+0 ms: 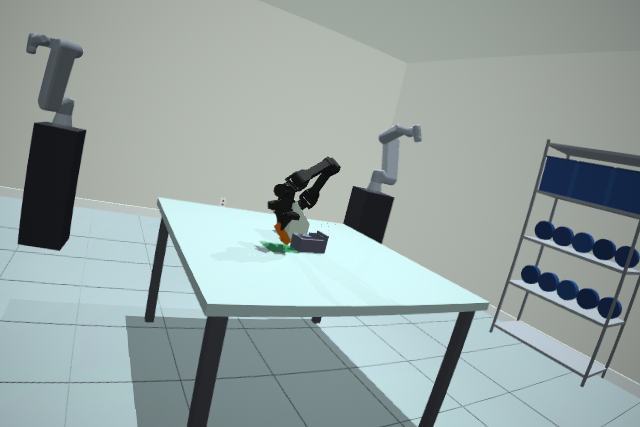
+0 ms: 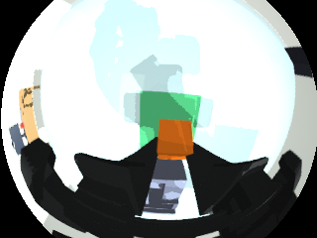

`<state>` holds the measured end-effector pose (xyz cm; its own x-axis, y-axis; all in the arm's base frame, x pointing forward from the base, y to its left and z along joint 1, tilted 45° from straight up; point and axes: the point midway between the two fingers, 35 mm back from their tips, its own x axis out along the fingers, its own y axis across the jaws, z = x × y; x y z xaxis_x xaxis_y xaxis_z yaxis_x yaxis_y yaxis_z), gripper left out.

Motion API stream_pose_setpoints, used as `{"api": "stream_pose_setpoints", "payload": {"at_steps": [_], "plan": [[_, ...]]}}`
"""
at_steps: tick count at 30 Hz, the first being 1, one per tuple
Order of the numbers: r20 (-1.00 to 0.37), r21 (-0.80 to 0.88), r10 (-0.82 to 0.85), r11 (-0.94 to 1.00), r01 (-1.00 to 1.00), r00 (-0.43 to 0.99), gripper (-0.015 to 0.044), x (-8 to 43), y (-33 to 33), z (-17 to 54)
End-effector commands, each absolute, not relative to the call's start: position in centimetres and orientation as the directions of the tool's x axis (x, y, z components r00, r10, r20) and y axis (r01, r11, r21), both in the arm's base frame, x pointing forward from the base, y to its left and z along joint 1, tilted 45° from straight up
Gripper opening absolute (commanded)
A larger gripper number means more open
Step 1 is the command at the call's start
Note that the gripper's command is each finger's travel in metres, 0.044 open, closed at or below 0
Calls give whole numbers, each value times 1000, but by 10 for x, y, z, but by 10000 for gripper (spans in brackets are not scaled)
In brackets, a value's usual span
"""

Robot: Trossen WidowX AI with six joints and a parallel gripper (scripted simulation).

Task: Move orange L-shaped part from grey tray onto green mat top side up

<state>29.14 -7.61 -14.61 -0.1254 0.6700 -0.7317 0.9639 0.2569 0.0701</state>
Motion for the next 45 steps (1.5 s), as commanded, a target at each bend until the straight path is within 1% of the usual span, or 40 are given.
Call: {"api": "stream_pose_setpoints", "payload": {"at_steps": [1, 24, 34, 39, 41, 45], "plan": [[-726, 66, 676, 251, 966, -127, 0, 289, -70, -151], [-728, 65, 673, 258, 964, -131, 0, 287, -65, -157], [-728, 65, 673, 257, 964, -131, 262, 288, -67, -155], [-729, 64, 673, 253, 965, -128, 394, 298, -105, -117], [-728, 64, 674, 252, 966, -128, 400, 299, -122, -97], [-728, 64, 674, 252, 966, -128, 400, 299, -125, -94]]}}
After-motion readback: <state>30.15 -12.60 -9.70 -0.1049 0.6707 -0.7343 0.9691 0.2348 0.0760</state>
